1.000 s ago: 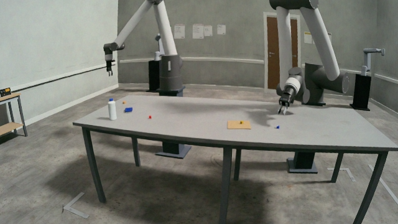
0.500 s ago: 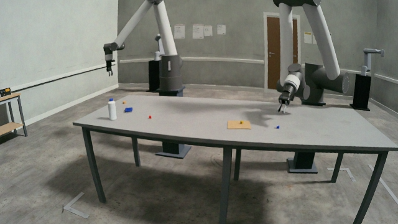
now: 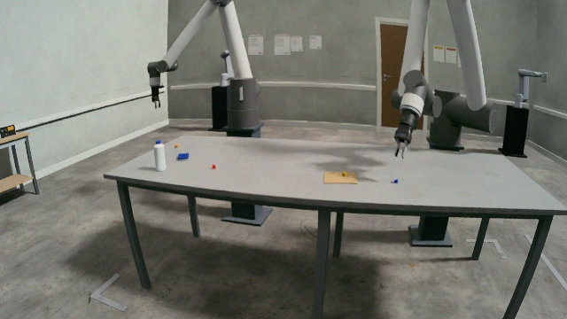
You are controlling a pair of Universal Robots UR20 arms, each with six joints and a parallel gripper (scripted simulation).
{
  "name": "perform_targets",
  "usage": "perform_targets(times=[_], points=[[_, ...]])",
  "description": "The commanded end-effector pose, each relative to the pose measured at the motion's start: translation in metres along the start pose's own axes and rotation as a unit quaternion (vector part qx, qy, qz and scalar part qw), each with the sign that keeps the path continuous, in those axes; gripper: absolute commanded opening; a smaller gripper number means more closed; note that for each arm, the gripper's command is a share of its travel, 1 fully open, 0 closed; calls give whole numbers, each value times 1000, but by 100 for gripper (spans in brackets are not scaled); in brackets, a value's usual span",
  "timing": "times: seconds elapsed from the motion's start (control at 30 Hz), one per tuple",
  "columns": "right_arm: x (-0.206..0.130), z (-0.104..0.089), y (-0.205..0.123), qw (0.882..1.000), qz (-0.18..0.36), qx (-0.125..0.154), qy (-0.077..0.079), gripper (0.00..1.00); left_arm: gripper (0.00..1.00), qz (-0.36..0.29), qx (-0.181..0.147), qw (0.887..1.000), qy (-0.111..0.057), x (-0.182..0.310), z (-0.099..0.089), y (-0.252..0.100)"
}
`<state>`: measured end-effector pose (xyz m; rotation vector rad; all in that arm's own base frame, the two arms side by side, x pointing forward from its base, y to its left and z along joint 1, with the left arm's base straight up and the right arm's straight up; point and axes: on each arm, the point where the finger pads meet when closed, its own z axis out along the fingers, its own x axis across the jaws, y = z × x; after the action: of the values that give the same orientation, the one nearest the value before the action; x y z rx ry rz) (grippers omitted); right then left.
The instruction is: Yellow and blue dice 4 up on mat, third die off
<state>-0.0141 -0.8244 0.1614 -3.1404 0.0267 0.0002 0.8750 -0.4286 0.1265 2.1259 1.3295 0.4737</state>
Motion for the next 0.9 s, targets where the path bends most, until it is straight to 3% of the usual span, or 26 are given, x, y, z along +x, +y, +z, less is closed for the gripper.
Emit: perform_targets(times=[0.0, 0.07, 0.17, 0.23, 0.47, 0.63, 0.87], points=[[0, -1, 0, 1000, 0, 0, 0, 100, 64, 2, 85, 996, 3, 0, 7, 4], [0, -1, 0, 1000, 0, 0, 0, 100, 64, 2, 111, 994, 3, 0, 8, 7], [0, -1, 0, 1000, 0, 0, 0, 100, 64, 2, 113, 994, 3, 0, 8, 7], [0, -1, 0, 1000, 0, 0, 0, 100, 64, 2, 167, 986, 3, 0, 9, 14], [0, -1, 0, 1000, 0, 0, 0, 100, 64, 2, 240, 971, 3, 0, 9, 24], [0, -1, 0, 1000, 0, 0, 0, 100, 64, 2, 309, 951, 3, 0, 10, 33], [0, -1, 0, 1000, 0, 0, 0, 100, 64, 1, 340, 941, 3, 0, 9, 38]])
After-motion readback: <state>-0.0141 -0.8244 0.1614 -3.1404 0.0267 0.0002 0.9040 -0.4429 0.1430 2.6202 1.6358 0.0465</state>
